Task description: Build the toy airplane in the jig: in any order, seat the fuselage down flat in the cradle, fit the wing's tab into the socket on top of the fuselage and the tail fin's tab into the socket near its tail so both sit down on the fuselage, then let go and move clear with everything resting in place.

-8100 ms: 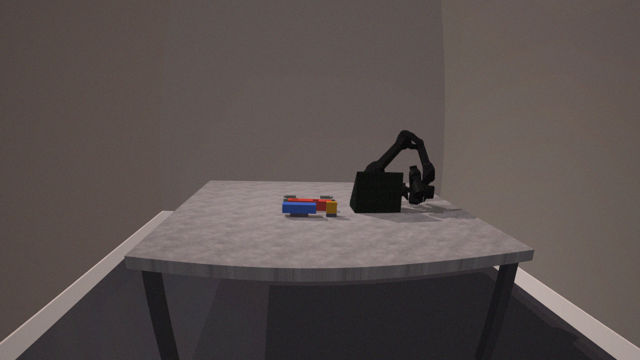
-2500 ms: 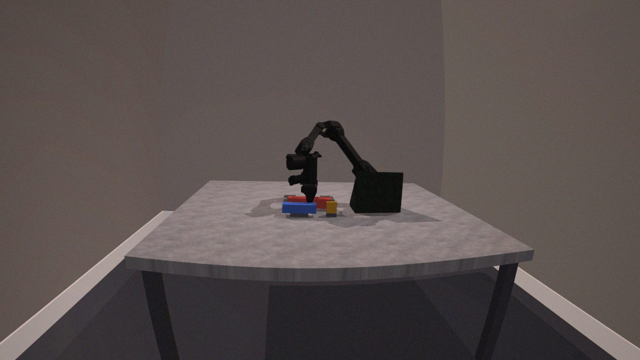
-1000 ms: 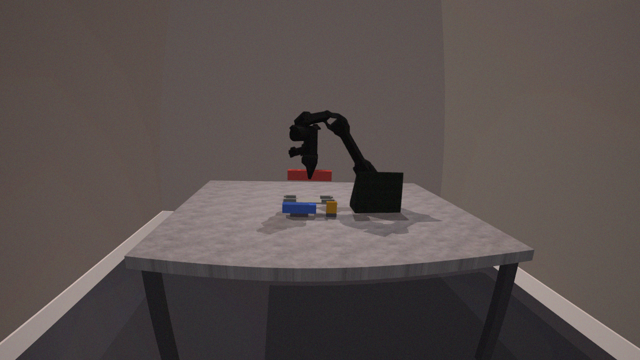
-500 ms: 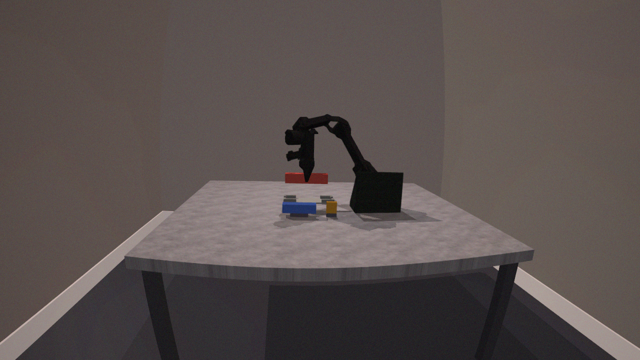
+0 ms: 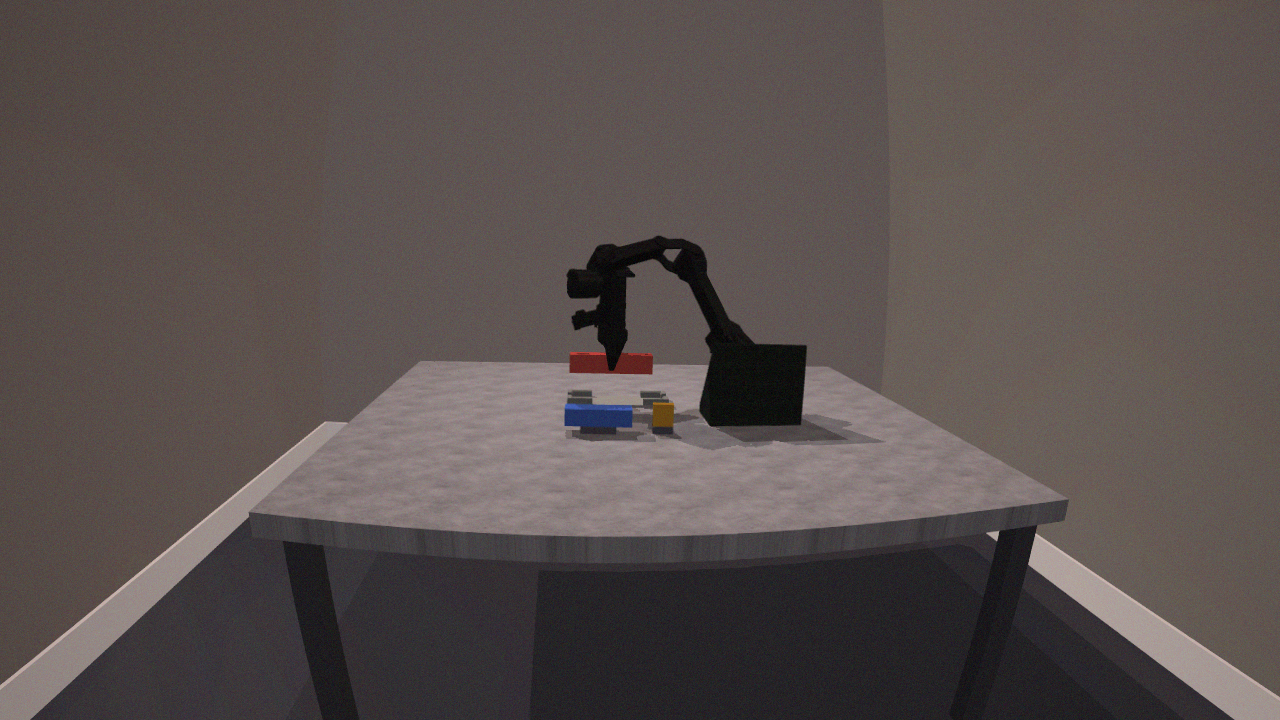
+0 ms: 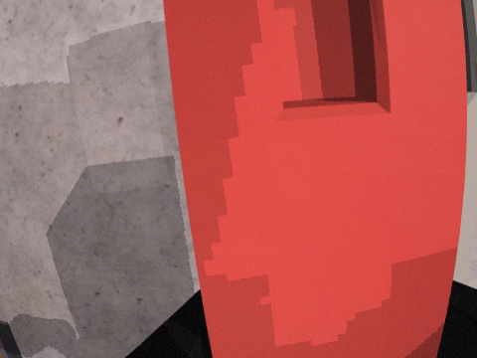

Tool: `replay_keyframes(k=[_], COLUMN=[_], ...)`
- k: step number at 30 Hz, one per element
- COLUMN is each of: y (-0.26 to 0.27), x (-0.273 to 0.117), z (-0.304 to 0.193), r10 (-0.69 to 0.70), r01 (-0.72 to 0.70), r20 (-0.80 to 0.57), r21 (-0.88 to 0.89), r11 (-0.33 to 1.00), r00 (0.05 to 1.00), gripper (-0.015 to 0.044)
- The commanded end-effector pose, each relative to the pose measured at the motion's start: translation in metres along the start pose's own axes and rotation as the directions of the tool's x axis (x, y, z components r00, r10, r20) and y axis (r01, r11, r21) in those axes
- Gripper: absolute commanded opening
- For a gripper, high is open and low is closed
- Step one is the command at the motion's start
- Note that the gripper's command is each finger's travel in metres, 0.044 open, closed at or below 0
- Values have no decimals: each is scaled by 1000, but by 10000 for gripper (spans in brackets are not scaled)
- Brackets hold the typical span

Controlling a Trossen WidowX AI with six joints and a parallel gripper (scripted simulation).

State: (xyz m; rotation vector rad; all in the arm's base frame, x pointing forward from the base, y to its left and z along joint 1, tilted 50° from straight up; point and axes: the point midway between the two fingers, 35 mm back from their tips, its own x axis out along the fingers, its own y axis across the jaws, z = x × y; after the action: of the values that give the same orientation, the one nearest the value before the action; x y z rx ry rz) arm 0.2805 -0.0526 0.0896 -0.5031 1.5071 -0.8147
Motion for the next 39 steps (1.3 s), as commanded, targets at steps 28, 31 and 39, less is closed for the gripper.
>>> replay_keyframes(k=[28,31,39], y=[-45,-45,-45], x=[20,20,29], z=[-5,-5,-5], r10=[-23,-23,-22], r01=[23,23,22], r20=[2,2,3], r21=[-25,-25,-25], r11=[999,999,999], r00=[1000,1000,1000], gripper=[197,197,197])
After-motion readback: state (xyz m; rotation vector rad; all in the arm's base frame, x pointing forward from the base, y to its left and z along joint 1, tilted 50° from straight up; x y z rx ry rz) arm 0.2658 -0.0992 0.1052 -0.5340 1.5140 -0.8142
